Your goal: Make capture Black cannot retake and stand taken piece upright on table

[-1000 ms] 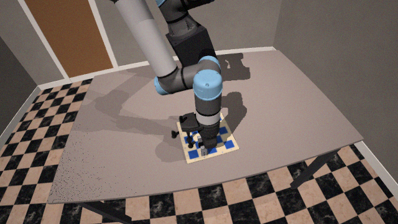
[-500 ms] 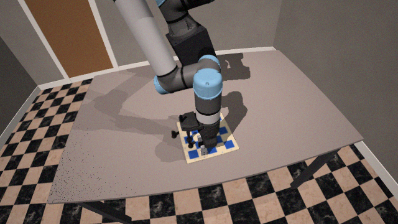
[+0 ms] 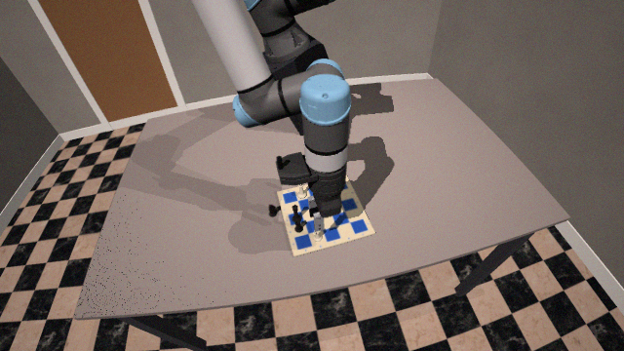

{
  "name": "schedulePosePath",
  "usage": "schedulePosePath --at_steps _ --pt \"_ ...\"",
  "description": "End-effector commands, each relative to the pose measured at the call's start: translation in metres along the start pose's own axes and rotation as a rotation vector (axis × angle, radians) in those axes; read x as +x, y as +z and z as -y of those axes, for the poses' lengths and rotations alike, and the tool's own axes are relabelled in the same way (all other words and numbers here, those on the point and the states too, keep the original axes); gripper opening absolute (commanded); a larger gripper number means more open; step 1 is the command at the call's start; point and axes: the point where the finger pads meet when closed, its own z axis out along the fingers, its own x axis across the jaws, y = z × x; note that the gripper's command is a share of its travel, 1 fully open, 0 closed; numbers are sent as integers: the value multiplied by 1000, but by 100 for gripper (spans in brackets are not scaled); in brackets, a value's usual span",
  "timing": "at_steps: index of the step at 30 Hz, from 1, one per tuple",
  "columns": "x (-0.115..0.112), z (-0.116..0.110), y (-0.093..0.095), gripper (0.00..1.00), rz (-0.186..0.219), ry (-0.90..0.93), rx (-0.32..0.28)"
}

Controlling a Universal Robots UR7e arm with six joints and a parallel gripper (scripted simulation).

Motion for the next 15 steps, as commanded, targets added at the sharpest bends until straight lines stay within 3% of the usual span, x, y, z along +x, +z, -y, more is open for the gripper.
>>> schedulePosePath --at_steps 1,9,10,15 --pt "0 0 -15 73 -1 0 -1" --pt "0 0 -26 73 -1 0 -1" --pt "0 0 -26 100 -1 0 -1" --pt "0 0 -26 100 -1 0 -1"
